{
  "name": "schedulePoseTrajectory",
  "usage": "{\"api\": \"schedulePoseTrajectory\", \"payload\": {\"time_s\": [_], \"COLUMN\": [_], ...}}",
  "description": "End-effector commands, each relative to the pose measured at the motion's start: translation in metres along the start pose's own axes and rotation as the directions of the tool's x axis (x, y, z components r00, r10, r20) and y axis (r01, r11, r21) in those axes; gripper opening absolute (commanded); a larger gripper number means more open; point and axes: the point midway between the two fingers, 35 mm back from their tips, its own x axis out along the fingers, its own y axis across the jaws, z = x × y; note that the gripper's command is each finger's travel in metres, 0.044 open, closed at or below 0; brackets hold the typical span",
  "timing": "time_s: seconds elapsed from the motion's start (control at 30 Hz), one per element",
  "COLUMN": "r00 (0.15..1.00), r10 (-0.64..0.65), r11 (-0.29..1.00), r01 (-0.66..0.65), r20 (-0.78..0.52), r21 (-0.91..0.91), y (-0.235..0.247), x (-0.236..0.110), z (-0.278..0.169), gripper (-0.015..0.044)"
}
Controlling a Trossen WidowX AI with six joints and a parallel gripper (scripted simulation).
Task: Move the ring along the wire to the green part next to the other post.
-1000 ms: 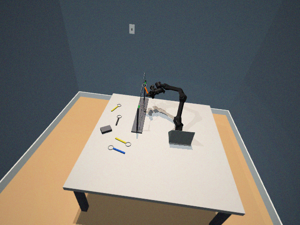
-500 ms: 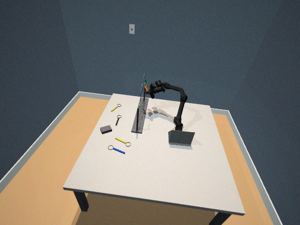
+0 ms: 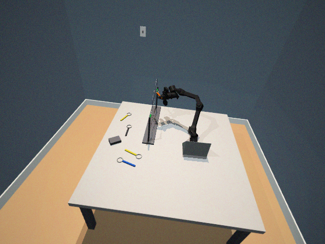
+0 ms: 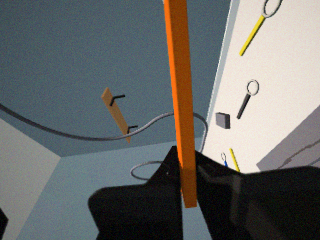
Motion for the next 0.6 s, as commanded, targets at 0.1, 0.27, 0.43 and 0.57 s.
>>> {"api": "schedulePoseTrajectory", "payload": {"time_s": [0.1,0.27,0.43,0.57], "r00": [0.999,0.997,0.994,0.991], "r10": [0.053,0.082,0.11,0.133], "r11": [0.996,0.988,0.977,0.964], "r01": [-0.053,-0.082,-0.109,-0.132], "r20": [0.003,0.005,0.008,0.012], "r21": [0.076,0.132,0.185,0.229], "y": [0.018,0.027,0.037,0.044], "x": [-0.002,-0.003,-0.004,-0.005], "z": [0.002,0.003,0.004,0.006], "gripper": [-0.015,-0.015,-0.015,-0.015]}}
